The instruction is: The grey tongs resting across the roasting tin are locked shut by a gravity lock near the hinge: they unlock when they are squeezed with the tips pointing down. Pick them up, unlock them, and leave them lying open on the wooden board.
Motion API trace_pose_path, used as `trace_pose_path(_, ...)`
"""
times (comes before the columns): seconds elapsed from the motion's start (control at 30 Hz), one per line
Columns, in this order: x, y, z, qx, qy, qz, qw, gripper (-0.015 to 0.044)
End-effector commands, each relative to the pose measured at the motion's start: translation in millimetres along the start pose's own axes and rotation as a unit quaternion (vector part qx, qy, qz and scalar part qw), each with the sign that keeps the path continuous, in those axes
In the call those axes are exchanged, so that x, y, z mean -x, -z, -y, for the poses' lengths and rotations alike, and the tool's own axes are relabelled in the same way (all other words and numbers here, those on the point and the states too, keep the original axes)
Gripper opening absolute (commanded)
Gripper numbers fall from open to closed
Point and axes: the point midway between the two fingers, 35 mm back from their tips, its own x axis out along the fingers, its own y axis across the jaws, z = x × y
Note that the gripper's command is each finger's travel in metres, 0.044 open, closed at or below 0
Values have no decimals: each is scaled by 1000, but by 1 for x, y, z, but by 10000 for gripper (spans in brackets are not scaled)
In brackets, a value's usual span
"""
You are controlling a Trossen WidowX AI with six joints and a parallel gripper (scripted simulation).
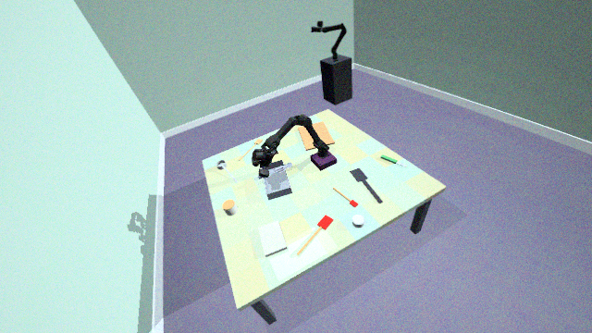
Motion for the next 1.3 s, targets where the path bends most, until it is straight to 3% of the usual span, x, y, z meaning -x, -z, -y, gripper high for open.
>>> trace_pose_path(0.0,-5,76,21,307,55,-168,935,260)
trace_pose_path(0.8,-11,71,27,318,56,-174,930,260)
trace_pose_path(1.27,-32,76,31,318,56,-174,930,260)
